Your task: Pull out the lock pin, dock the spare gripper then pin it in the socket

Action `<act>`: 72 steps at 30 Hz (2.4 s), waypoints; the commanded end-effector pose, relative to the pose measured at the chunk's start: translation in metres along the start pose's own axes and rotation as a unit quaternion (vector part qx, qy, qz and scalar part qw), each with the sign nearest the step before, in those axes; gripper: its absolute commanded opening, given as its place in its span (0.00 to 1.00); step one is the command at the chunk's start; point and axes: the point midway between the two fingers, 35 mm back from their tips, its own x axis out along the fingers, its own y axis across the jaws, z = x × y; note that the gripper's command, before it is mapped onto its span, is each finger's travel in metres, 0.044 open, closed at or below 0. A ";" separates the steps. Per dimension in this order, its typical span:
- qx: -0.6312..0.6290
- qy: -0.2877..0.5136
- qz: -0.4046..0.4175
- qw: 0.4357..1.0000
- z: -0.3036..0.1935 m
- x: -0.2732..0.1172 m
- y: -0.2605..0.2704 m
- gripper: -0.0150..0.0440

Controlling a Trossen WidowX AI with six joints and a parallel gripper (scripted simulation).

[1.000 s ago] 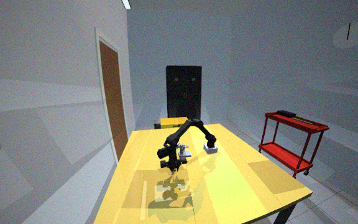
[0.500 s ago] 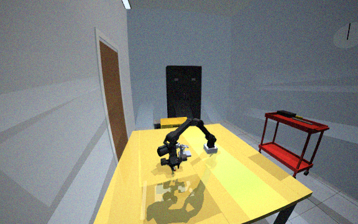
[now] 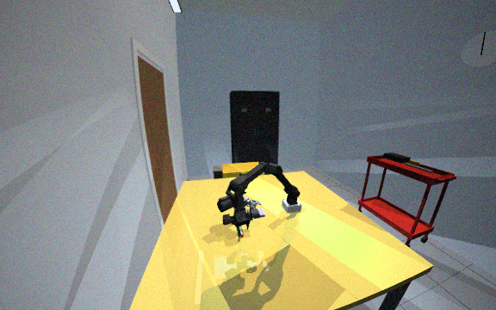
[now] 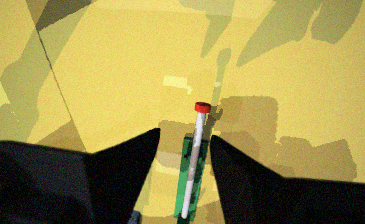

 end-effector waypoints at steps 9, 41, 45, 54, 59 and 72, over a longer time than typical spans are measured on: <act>0.001 0.002 0.004 1.000 0.001 -0.017 0.003 0.64; -0.006 0.001 -0.054 0.999 -0.064 -0.016 -0.008 0.56; -0.006 0.001 -0.054 0.999 -0.064 -0.011 -0.009 0.56; -0.006 0.001 -0.054 0.999 -0.065 0.003 -0.011 0.56; -0.006 0.001 -0.054 0.999 -0.065 0.012 -0.012 0.56; -0.006 0.001 -0.054 0.999 -0.067 0.033 -0.013 0.56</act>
